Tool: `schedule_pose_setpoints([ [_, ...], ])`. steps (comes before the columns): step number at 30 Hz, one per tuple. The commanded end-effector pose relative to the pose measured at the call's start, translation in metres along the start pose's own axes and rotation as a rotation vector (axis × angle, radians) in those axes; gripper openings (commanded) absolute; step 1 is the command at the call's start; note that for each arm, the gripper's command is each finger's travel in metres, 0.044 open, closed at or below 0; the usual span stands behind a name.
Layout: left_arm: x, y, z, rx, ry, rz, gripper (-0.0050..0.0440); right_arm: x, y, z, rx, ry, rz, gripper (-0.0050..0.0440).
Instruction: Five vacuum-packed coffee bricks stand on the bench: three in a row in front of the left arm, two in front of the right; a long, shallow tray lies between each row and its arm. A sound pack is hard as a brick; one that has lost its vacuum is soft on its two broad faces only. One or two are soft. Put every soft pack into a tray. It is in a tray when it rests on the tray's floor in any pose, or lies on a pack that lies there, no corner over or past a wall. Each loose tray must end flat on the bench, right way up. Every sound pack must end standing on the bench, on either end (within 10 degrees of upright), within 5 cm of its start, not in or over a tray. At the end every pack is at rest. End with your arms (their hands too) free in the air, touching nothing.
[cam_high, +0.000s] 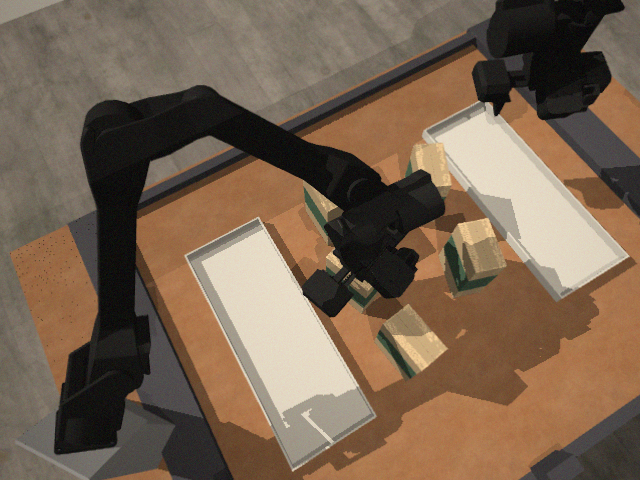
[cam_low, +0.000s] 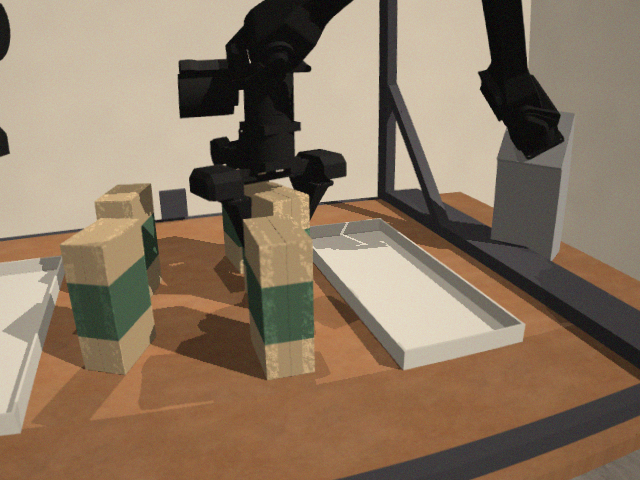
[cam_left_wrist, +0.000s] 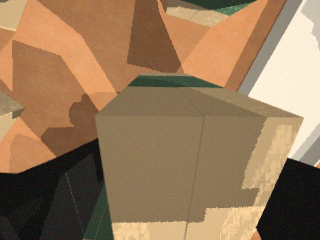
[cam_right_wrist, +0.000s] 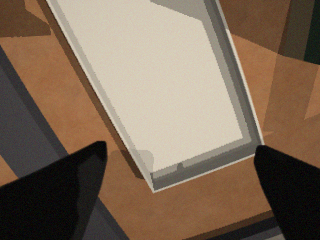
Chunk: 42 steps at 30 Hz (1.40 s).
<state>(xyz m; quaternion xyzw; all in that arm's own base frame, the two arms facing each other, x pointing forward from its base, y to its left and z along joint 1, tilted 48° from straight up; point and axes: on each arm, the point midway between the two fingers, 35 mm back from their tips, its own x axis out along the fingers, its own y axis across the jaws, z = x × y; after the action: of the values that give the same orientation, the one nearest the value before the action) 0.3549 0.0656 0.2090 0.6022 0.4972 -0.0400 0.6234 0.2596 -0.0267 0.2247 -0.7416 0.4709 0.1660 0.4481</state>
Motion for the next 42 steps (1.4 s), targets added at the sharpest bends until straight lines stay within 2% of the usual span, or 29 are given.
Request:
schedule_pose_setpoints([
  [1, -0.0039, 0.0033, -0.0007, -0.006, -0.010, 0.013, 0.0366, -0.0036, -0.0021, -0.0021, 0.011, -0.007, -0.015, 0.0364],
  [9, -0.0039, 0.0033, -0.0007, -0.006, -0.010, 0.013, 0.0366, -0.0036, -0.0021, -0.0021, 0.011, -0.007, -0.015, 0.0364],
  [10, -0.0039, 0.0033, -0.0007, -0.006, -0.010, 0.013, 0.0116, -0.0036, -0.0021, -0.0021, 0.011, -0.007, -0.015, 0.0364],
  [42, -0.0039, 0.0033, -0.0007, -0.006, -0.010, 0.013, 0.0116, -0.0036, -0.0021, -0.0021, 0.011, -0.007, -0.015, 0.0364],
])
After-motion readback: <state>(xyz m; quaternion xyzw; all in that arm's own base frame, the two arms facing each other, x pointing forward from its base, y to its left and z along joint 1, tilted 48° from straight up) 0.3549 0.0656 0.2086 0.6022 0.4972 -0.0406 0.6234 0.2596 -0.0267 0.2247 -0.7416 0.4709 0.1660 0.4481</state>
